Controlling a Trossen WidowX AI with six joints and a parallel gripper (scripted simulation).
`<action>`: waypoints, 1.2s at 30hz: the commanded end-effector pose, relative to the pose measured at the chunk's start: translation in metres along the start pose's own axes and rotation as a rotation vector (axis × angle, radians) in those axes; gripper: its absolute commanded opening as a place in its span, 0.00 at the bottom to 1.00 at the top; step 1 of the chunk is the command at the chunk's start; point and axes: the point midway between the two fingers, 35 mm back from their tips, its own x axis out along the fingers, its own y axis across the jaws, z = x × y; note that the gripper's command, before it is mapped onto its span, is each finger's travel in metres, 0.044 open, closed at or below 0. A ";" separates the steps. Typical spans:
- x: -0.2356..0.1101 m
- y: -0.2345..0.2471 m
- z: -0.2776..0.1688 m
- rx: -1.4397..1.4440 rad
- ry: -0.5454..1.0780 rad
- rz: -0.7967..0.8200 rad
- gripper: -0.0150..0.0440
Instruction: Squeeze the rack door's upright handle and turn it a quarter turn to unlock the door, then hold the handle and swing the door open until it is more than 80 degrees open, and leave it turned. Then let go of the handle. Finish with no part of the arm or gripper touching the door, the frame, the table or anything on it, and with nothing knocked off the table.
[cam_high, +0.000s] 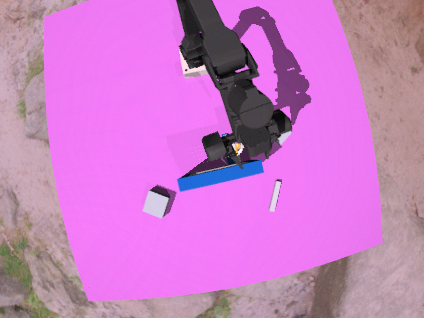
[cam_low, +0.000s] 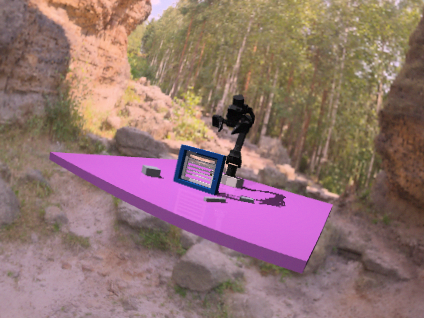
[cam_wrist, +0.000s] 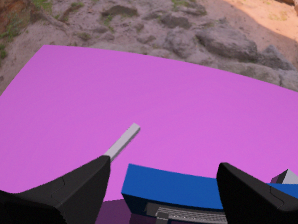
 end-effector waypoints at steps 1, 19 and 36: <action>0.009 -0.001 -0.008 0.016 0.092 -0.001 0.75; 0.029 -0.007 -0.047 0.073 0.547 -0.042 0.75; 0.025 -0.011 -0.075 0.124 0.911 -0.081 0.75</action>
